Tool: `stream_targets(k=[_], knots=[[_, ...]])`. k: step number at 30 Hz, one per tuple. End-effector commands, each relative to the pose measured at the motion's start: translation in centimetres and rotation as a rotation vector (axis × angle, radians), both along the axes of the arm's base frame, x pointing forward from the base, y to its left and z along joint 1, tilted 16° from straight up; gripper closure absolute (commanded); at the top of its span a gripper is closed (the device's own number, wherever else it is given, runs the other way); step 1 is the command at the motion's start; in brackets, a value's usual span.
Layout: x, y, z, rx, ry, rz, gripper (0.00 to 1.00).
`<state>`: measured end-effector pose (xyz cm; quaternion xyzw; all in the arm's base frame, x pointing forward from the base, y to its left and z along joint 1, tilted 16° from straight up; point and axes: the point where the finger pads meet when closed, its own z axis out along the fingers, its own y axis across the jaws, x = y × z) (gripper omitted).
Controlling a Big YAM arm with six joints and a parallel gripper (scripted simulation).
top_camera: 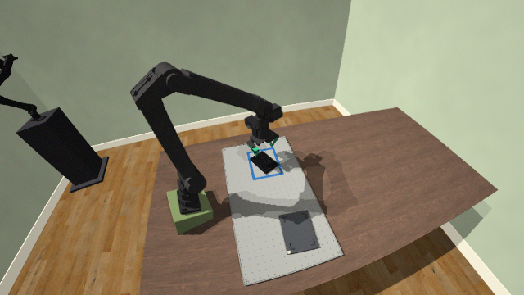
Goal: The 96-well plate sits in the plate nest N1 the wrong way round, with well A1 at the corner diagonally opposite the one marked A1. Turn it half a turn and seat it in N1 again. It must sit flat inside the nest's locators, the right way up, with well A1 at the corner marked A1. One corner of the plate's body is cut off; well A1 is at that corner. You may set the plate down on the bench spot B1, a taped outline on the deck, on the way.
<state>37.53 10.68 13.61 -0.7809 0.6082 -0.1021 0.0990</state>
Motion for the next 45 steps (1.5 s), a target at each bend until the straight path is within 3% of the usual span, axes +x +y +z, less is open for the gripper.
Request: stream_targets(k=[1, 26, 27, 31, 33, 34, 37, 45], knots=[[0.9, 0.4, 1.5, 0.005, -0.03, 0.021, 0.0], [0.9, 0.4, 1.5, 0.005, -0.03, 0.021, 0.0], [0.2, 0.3, -0.2, -0.01, 0.006, 0.036, 0.0], [0.5, 0.2, -1.0, -0.008, -0.001, 0.032, 0.0], [0.5, 0.2, -1.0, -0.008, -0.001, 0.032, 0.0], [2.3, 0.7, 1.0, 0.007, -0.05, 0.031, 0.0], [0.8, 0.1, -1.5, -0.006, -0.005, 0.028, 0.0], [1.1, -0.1, -2.9, -0.007, 0.0, 0.022, 0.0]])
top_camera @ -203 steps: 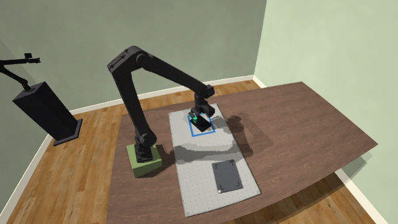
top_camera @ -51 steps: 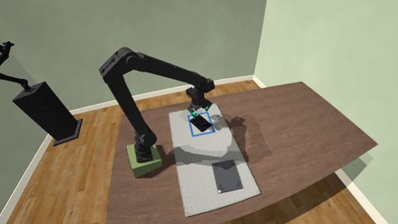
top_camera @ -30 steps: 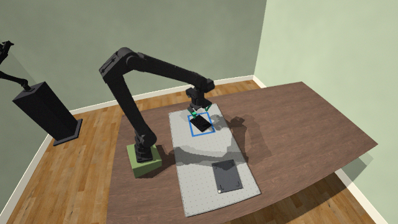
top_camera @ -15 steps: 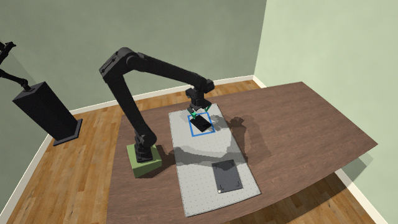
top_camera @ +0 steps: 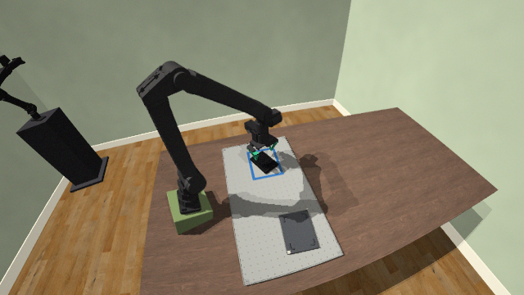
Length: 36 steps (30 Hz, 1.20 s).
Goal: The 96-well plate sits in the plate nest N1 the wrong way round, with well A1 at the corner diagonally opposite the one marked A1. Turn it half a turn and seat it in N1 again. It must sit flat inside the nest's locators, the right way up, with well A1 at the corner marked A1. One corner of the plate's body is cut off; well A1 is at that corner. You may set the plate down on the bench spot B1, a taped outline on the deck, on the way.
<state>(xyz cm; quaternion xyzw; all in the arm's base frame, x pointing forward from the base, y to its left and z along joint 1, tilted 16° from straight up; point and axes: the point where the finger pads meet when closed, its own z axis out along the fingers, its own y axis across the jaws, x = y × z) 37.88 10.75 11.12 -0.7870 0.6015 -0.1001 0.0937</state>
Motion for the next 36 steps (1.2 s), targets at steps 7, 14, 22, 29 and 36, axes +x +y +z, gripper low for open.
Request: stream_targets(k=[7, 14, 22, 29, 36], knots=[[1.0, -0.2, -1.3, 0.002, -0.01, 0.005, 0.0], [1.3, -0.1, -2.3, 0.002, -0.011, 0.005, 0.0], [1.8, 0.0, -3.1, 0.004, -0.015, 0.006, 0.0], [2.3, 0.1, -4.1, 0.005, -0.018, 0.006, 0.0], [2.5, 0.1, -5.2, 0.005, -0.017, 0.006, 0.0]])
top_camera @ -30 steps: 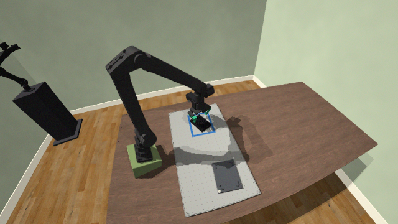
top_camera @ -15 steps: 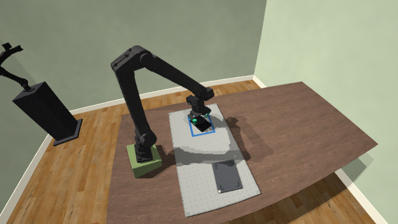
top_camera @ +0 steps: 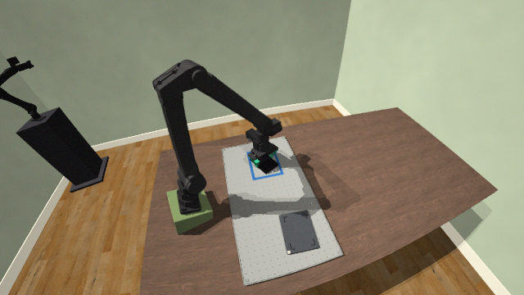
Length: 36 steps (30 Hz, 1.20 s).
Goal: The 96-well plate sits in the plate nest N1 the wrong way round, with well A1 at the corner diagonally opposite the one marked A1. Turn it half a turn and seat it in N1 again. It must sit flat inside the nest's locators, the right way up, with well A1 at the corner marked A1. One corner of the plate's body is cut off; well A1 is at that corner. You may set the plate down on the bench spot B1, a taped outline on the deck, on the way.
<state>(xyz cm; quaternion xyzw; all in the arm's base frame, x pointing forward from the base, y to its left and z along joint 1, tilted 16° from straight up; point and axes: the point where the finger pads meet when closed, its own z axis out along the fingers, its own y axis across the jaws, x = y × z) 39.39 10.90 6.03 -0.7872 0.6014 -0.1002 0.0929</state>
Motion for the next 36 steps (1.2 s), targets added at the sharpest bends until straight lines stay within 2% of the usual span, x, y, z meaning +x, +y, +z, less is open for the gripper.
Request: stream_targets(k=[1, 3, 4, 12, 13, 36], knots=[[1.0, 0.0, -0.1, 0.006, -0.018, 0.007, 0.0], [1.0, 0.0, -0.1, 0.006, -0.018, 0.007, 0.0], [1.3, 0.4, 1.0, 0.013, -0.035, 0.004, 0.0], [1.3, 0.4, 1.0, 0.013, -0.035, 0.004, 0.0], [1.3, 0.4, 1.0, 0.013, -0.035, 0.004, 1.0], [1.3, 0.4, 1.0, 0.013, -0.035, 0.004, 1.0]])
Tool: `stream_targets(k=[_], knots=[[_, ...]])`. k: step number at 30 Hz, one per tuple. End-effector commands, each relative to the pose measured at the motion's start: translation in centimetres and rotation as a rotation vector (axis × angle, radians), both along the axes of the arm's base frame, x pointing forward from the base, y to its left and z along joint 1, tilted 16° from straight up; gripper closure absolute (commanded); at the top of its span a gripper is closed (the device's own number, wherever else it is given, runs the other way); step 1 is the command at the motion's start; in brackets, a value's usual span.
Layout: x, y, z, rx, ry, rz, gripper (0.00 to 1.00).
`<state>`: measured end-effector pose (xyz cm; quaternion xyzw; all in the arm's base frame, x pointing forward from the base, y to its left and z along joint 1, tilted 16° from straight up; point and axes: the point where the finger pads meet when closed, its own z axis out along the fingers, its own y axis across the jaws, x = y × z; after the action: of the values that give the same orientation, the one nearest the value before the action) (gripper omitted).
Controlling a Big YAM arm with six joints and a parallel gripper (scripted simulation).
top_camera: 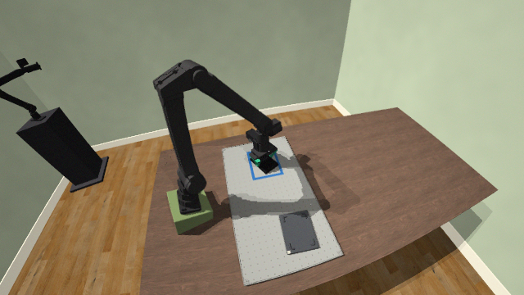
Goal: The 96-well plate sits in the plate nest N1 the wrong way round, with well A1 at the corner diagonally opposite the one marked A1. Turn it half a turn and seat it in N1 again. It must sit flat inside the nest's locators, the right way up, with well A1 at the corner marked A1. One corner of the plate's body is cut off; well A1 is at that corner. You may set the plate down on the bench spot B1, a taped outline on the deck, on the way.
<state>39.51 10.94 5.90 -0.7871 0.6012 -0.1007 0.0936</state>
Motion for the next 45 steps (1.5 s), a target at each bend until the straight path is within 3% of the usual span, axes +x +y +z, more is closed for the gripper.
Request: stream_targets(k=[1, 12, 16, 19, 33, 35, 36, 39, 45], knots=[[1.1, 0.3, 1.1, 0.012, -0.034, 0.004, 1.0], [1.0, 0.0, 1.1, 0.011, -0.037, 0.008, 1.0], [1.6, 0.4, 3.4, 0.018, -0.06, 0.011, 1.0], [0.9, 0.2, 2.9, 0.014, -0.044, 0.011, 1.0], [0.6, 0.8, 5.8, 0.021, -0.058, 0.013, 1.0], [0.6, 0.8, 5.8, 0.021, -0.058, 0.013, 1.0], [-0.1, 0.5, 4.1, 0.007, -0.013, 0.008, 1.0], [0.6, 0.8, 6.7, 0.024, -0.064, 0.008, 1.0], [-0.2, 0.6, 7.2, 0.021, -0.053, 0.002, 1.0]])
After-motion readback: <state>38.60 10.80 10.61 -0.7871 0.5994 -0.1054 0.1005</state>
